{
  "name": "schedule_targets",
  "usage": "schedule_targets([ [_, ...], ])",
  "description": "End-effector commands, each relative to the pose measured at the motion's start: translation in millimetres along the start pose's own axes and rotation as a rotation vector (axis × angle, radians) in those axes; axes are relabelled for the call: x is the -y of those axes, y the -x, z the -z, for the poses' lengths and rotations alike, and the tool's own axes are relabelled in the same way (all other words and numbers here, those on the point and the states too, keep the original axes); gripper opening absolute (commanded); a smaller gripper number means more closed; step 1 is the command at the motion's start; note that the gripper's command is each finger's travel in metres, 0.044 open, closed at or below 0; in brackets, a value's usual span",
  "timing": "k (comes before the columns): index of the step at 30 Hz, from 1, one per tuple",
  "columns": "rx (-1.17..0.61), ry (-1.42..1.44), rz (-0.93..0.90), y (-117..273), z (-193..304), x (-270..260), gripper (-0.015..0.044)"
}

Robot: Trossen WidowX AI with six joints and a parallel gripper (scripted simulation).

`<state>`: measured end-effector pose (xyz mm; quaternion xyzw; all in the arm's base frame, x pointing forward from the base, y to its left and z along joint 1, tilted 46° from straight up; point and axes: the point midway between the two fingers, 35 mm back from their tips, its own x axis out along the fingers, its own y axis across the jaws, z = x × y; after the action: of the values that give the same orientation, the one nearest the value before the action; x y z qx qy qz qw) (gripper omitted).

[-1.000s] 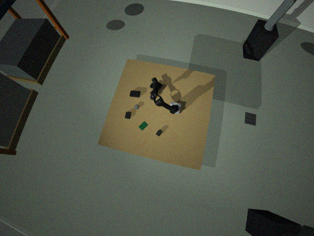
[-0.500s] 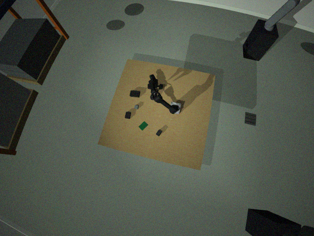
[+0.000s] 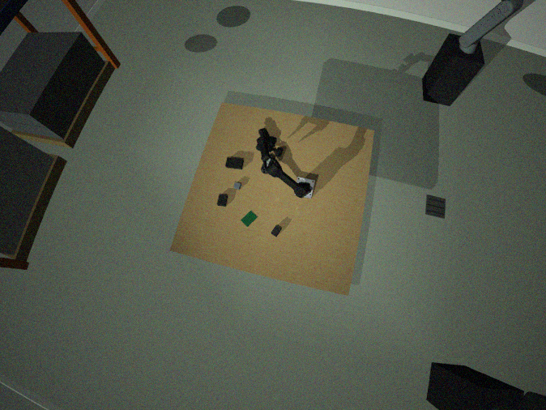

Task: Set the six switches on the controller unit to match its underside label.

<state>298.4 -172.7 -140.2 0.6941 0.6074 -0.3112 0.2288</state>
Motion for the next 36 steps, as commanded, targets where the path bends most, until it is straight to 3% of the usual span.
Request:
schedule_targets([
  [1,0.004,-0.008,0.004,-5.6,-1.0,-0.5,0.0440],
  [35,0.001,-0.007,0.004,-58.7,-0.2,0.1,0.0440],
  [36,0.001,-0.007,0.004,-58.7,-0.2,0.1,0.0414],
])
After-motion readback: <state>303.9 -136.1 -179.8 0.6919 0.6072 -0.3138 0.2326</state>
